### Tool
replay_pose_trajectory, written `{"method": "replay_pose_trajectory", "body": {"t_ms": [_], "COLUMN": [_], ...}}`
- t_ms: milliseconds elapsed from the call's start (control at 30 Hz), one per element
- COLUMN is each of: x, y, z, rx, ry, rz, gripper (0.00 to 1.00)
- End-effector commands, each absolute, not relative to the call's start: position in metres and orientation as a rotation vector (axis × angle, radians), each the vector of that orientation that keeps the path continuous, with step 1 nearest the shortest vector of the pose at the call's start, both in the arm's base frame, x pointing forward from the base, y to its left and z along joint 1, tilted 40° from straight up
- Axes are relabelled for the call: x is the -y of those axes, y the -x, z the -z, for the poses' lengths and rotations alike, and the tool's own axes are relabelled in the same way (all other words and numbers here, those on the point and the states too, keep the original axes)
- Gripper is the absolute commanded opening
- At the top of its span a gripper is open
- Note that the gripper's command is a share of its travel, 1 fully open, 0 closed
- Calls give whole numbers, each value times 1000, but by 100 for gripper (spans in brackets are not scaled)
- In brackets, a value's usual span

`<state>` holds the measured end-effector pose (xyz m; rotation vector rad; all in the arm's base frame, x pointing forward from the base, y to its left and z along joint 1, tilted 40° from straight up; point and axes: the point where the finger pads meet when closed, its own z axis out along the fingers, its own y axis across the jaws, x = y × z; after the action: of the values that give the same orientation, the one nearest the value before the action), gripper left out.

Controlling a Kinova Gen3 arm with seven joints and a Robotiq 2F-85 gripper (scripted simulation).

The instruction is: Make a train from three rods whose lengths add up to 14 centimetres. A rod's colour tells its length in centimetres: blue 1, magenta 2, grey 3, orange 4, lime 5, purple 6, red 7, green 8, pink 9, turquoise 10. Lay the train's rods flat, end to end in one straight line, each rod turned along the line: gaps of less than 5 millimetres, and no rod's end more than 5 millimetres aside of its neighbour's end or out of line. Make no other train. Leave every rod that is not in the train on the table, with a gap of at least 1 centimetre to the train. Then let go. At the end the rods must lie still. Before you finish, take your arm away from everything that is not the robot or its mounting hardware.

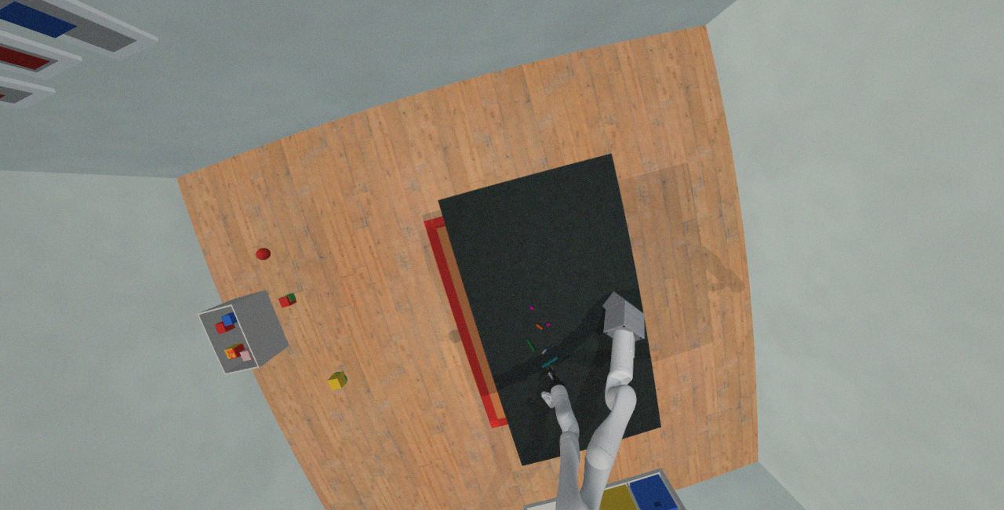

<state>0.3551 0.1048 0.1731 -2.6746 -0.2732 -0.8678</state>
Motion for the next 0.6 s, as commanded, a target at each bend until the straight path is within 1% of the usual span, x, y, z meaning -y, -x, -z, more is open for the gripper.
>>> {"method": "replay_pose_trajectory", "body": {"t_ms": [0, 567], "x": [-107, -111], "y": [-356, -360], "z": [-171, -165], "rx": [276, 278], "ry": [2669, 2670], "rz": [857, 863], "gripper": [24, 24]}}
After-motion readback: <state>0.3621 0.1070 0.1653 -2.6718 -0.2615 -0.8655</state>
